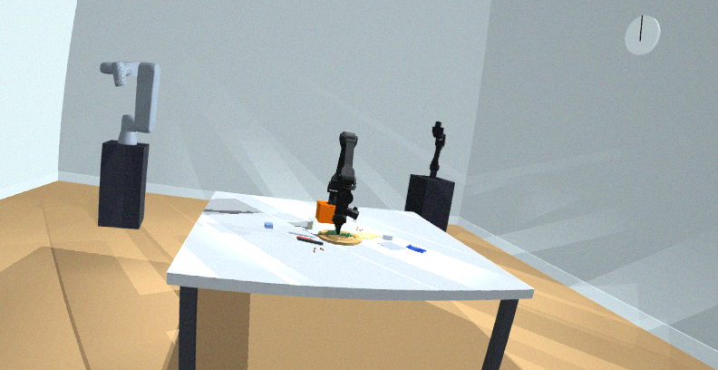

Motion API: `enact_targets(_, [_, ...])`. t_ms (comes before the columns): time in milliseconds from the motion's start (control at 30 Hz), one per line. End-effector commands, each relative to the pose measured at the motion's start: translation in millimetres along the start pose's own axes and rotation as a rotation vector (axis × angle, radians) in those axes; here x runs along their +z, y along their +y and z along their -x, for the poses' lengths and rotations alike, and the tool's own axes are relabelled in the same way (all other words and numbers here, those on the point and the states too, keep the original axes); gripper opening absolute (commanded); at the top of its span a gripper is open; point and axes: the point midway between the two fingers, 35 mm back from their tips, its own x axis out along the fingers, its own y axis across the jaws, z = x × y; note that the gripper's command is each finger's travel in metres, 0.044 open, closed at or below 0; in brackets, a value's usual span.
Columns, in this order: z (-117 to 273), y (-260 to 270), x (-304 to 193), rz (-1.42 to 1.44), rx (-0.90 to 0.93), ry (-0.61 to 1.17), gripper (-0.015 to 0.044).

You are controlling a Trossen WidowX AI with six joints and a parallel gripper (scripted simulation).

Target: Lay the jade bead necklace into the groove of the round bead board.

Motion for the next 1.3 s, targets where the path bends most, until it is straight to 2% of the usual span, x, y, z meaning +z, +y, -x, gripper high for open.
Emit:
enact_targets(0, [0,0,0,0.0,0.001,0.0,0.0])
enact_targets(1267, [2,10,-11,0.003,0.008,0.006,0.0])
